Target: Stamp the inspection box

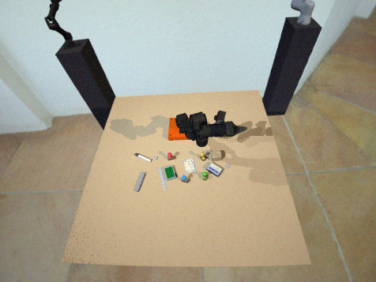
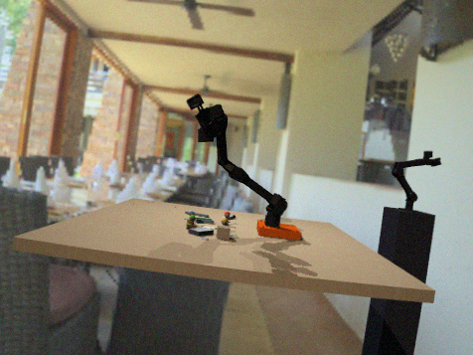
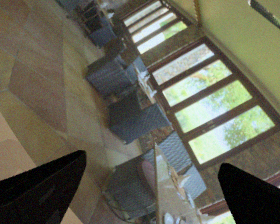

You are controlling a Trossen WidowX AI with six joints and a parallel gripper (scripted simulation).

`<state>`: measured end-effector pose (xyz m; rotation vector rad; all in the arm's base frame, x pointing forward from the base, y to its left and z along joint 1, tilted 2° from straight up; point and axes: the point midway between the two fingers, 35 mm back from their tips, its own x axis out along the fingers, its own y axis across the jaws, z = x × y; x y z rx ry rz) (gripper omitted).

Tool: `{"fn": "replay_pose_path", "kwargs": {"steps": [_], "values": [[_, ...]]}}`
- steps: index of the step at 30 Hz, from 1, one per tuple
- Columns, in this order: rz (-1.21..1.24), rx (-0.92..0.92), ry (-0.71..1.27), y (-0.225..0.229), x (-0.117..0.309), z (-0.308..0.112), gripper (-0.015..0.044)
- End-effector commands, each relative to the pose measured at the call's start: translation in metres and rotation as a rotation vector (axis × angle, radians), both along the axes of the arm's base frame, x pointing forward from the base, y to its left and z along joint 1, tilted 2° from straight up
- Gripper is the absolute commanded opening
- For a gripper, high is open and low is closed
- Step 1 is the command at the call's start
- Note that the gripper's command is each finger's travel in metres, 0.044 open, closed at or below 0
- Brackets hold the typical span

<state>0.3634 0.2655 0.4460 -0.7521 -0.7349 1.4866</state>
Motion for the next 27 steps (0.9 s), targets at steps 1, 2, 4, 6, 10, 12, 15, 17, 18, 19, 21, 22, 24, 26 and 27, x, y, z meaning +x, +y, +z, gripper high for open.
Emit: {"fn": "replay_pose_path", "kwargs": {"steps": [1, 2, 4, 6, 10, 12, 15, 17, 18, 19, 21, 22, 24, 26, 27], "values": [[-0.004, 0.001, -0.005, 0.000, 0.000, 0.001, 0.0374], [-0.017, 0.006, -0.021, 0.000, -0.001, 0.005, 0.0348], [-0.051, 0.026, -0.085, 0.002, -0.008, 0.020, 0.0295], [-0.035, 0.056, -0.182, 0.014, -0.028, 0.038, 0.0243], [0.022, 0.132, -0.368, 0.035, -0.074, 0.074, 0.0216], [0.007, 0.179, -0.462, 0.031, -0.097, 0.096, 0.0216], [0.027, 0.257, -0.591, 0.034, -0.134, 0.123, 0.0216], [0.047, 0.311, -0.668, 0.036, -0.158, 0.138, 0.0216], [0.057, 0.339, -0.705, 0.036, -0.170, 0.146, 0.0216], [0.065, 0.369, -0.741, 0.036, -0.183, 0.153, 0.0216], [0.064, 0.410, -0.798, 0.036, -0.198, 0.162, 0.0216], [0.050, 0.423, -0.826, 0.036, -0.201, 0.164, 0.0216], [0.048, 0.484, -0.897, 0.033, -0.222, 0.177, 0.0216], [0.059, 0.561, -0.964, 0.026, -0.249, 0.192, 0.0216], [0.063, 0.601, -0.996, 0.022, -0.262, 0.199, 0.0216]]}}
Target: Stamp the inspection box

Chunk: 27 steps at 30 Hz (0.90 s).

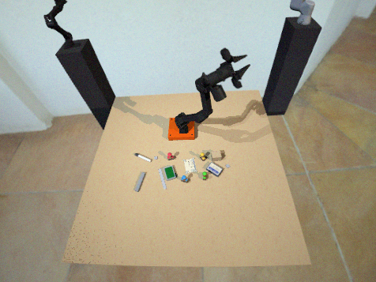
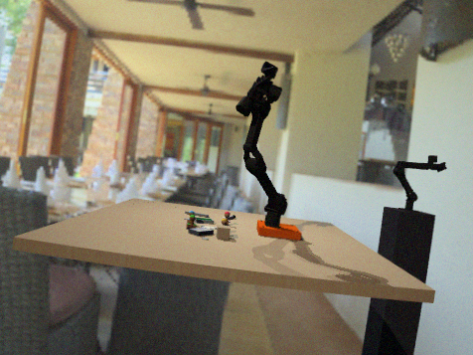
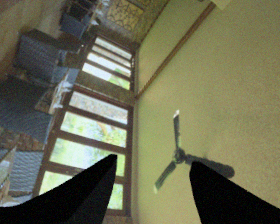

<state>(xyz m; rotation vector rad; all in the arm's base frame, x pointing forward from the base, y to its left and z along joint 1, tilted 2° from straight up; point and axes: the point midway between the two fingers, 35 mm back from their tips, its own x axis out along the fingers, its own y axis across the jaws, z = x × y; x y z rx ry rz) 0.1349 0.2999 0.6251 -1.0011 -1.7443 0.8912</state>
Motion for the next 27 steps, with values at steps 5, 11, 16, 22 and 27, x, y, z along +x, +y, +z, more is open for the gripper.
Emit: {"fn": "replay_pose_path", "kwargs": {"steps": [5, 11, 16, 22, 27], "values": [[0.083, 0.273, -0.222, -0.046, -0.096, 0.049, 0.0216], [0.146, 0.511, -0.344, -0.100, -0.157, 0.077, 0.0216], [0.189, 0.741, -0.409, -0.160, -0.197, 0.097, 0.0216], [0.226, 1.048, -0.431, -0.249, -0.227, 0.110, 0.0216], [0.175, 1.250, -0.403, -0.310, -0.229, 0.111, 0.0216]]}}
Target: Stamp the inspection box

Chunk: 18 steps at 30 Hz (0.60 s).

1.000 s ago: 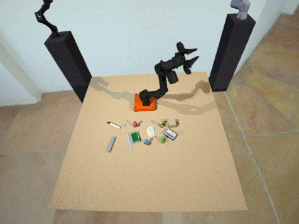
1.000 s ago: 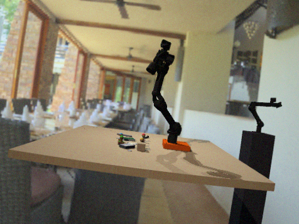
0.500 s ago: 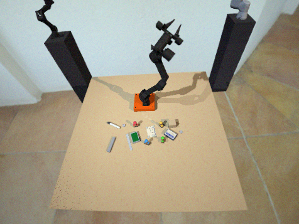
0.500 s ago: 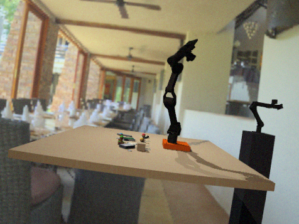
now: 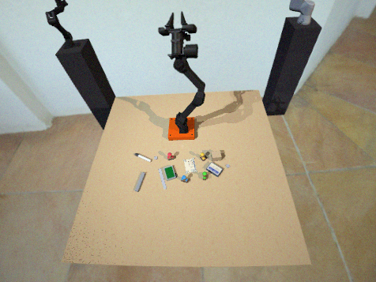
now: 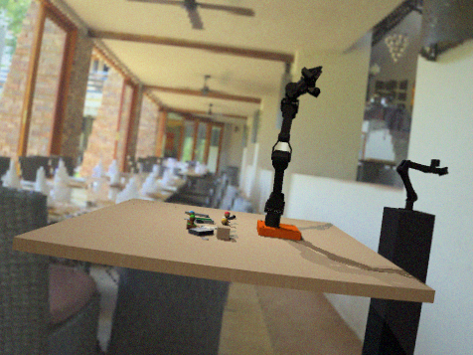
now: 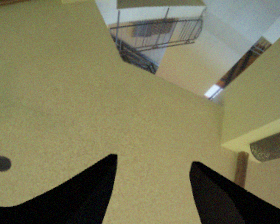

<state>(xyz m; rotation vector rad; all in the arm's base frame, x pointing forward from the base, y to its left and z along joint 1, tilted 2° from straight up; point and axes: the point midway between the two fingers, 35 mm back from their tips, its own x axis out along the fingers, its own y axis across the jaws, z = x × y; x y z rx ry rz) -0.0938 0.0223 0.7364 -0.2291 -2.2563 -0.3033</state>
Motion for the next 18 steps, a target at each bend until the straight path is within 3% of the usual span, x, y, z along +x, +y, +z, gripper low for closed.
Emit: {"fn": "replay_pose_path", "kwargs": {"steps": [1, 9, 18], "values": [[0.013, 0.142, 0.042, -0.044, 0.000, 0.000, 0.0216], [0.121, 0.413, 0.103, -0.136, 0.013, -0.011, 0.0216], [0.271, 0.730, 0.260, -0.239, 0.069, -0.043, 0.0216]]}}
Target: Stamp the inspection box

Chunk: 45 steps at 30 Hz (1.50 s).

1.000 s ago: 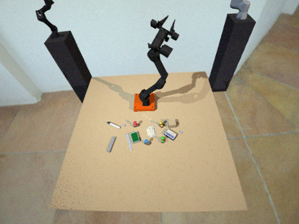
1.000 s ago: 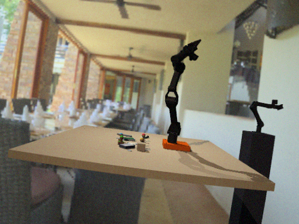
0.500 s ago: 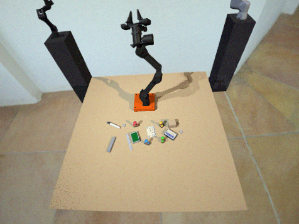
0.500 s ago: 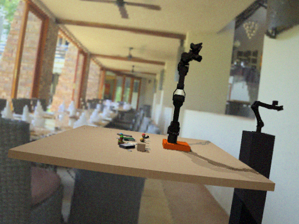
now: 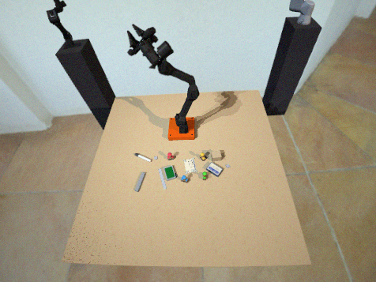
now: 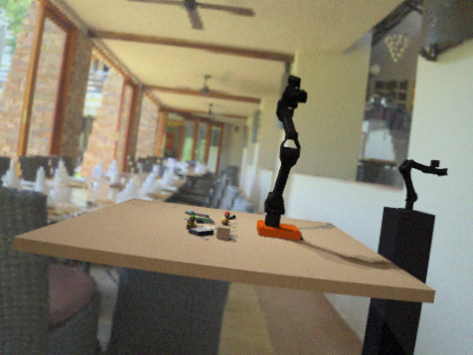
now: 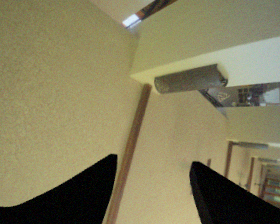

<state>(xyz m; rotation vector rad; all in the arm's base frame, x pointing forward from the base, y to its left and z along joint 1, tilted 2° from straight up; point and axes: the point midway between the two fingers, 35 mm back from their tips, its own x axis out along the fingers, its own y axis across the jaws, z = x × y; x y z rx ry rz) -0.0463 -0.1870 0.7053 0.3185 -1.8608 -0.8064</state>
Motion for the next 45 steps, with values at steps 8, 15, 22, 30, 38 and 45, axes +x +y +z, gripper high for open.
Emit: {"fn": "replay_pose_path", "kwargs": {"steps": [8, 15, 22, 30, 38, 45], "values": [[0.231, 0.371, 0.283, -0.102, 0.110, -0.061, 0.0216], [0.400, 0.564, 0.531, -0.132, 0.202, -0.117, 0.0216], [0.588, 0.711, 0.806, -0.128, 0.298, -0.182, 0.0216], [0.802, 0.831, 1.160, -0.085, 0.398, -0.266, 0.0216], [0.978, 0.896, 1.600, -0.007, 0.471, -0.361, 0.0216], [1.108, 0.886, 2.013, 0.080, 0.501, -0.442, 0.0216]]}}
